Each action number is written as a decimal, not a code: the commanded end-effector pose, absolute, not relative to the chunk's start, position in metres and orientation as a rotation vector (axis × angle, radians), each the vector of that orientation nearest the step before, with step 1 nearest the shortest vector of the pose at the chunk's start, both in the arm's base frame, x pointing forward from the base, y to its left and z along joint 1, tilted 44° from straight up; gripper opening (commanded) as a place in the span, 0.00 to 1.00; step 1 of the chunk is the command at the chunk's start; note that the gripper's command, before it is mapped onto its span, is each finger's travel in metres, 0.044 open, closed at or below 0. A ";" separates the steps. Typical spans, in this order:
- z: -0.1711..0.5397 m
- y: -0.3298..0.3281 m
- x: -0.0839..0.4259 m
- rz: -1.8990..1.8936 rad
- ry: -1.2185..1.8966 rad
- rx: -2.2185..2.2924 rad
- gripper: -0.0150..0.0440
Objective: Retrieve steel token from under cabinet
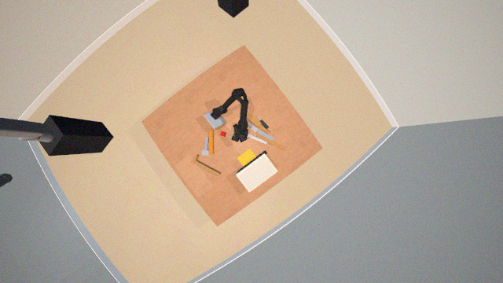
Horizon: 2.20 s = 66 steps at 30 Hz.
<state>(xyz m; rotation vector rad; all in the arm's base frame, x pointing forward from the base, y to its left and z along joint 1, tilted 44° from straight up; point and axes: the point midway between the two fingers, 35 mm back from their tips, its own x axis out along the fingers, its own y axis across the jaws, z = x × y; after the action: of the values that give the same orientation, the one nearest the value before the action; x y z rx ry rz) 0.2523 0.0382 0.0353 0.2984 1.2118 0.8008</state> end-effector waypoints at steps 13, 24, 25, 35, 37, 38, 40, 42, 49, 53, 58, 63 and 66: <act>0.025 0.025 0.257 0.796 1.207 0.295 0.25; 0.018 0.016 0.258 0.796 1.207 0.295 0.25; 0.017 0.016 0.259 0.796 1.207 0.295 0.25; 0.010 0.008 0.260 0.796 1.207 0.294 0.25; 0.009 0.007 0.260 0.796 1.207 0.294 0.25; 0.008 0.006 0.260 0.796 1.207 0.294 0.25; 0.007 0.004 0.261 0.796 1.207 0.294 0.25; 0.005 0.003 0.261 0.796 1.207 0.294 0.25; 0.000 -0.002 0.262 0.795 1.207 0.294 0.25; -0.002 -0.005 0.262 0.795 1.207 0.294 0.25; -0.006 -0.009 0.263 0.795 1.207 0.293 0.25; -0.010 -0.014 0.261 0.795 1.208 0.293 0.25; -0.013 -0.016 0.260 0.795 1.208 0.293 0.25</act>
<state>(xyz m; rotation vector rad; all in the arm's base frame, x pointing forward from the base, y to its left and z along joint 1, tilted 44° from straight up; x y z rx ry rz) 0.2601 -0.0112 -0.0108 0.2929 1.2097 0.8019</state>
